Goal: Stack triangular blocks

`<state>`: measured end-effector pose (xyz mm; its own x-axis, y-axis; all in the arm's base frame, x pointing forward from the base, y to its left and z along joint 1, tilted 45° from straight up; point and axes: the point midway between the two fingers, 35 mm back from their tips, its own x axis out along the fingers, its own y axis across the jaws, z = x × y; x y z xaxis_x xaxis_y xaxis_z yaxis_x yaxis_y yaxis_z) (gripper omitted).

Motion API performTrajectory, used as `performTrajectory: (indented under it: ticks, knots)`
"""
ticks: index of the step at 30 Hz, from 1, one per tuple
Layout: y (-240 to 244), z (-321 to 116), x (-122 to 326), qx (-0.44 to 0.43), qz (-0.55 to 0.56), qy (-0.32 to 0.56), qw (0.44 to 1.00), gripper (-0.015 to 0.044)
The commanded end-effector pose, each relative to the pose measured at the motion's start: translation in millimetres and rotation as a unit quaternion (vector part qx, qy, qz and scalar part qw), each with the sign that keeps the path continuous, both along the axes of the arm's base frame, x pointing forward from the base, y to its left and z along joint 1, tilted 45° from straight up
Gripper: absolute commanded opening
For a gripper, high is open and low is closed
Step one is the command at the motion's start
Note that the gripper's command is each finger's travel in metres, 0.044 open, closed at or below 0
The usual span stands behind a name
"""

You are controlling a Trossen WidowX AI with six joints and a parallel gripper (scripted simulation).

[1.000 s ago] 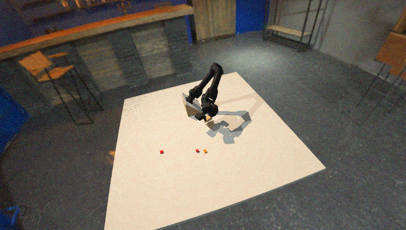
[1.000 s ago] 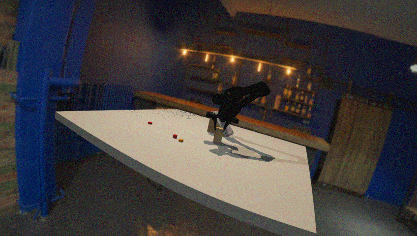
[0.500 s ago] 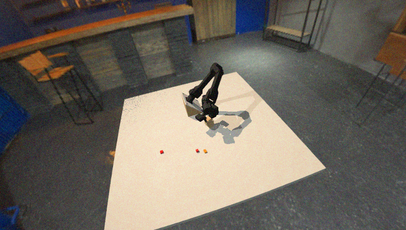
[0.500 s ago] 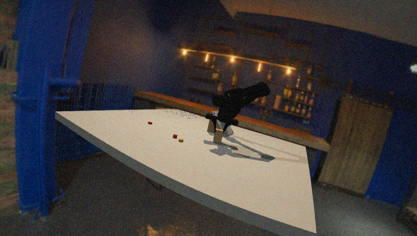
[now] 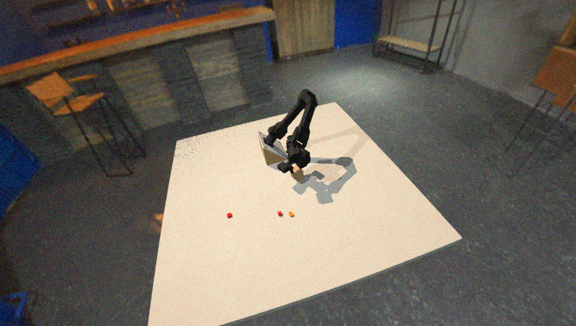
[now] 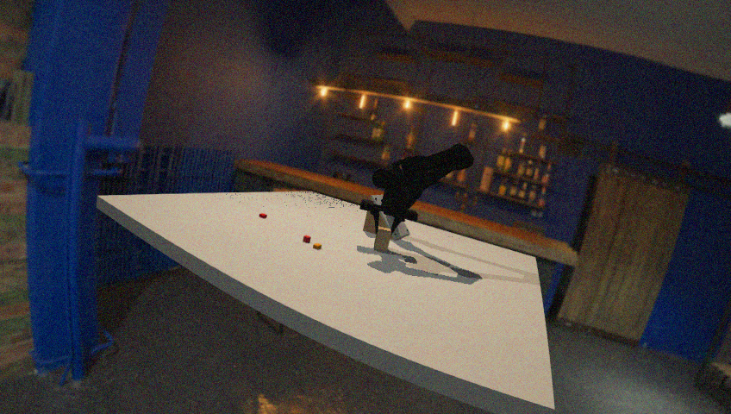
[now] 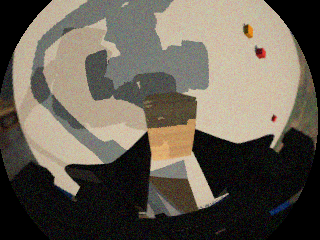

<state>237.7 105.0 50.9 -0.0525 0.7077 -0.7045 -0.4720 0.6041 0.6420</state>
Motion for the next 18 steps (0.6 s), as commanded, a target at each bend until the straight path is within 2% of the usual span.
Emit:
performTrajectory:
  ticks: [1,18]
  knots:
    - [0.8,0.2,0.1,0.002,-0.002,0.001,1.0,0.0]
    - [1.3,-0.8,0.4,0.0,0.0,0.0,1.0,0.0]
